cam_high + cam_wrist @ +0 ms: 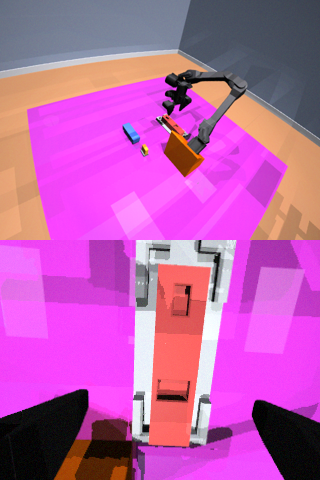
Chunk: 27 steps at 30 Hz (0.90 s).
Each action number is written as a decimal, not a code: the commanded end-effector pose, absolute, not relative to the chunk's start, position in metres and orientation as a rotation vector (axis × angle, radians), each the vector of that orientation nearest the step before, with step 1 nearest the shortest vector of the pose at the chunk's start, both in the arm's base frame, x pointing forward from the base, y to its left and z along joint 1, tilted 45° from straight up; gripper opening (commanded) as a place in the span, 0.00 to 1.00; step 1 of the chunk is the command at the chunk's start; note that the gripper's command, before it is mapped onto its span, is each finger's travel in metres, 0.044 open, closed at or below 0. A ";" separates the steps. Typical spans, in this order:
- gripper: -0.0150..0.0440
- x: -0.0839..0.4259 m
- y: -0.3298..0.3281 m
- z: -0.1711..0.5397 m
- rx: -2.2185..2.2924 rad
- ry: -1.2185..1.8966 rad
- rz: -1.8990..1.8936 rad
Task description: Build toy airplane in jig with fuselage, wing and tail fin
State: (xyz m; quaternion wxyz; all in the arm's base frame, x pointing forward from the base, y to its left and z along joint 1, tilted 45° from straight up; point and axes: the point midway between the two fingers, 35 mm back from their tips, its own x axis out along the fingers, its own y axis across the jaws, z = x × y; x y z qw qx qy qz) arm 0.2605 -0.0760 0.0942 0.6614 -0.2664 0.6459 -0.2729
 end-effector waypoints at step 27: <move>1.00 0.326 0.087 -0.108 -0.590 1.456 -0.617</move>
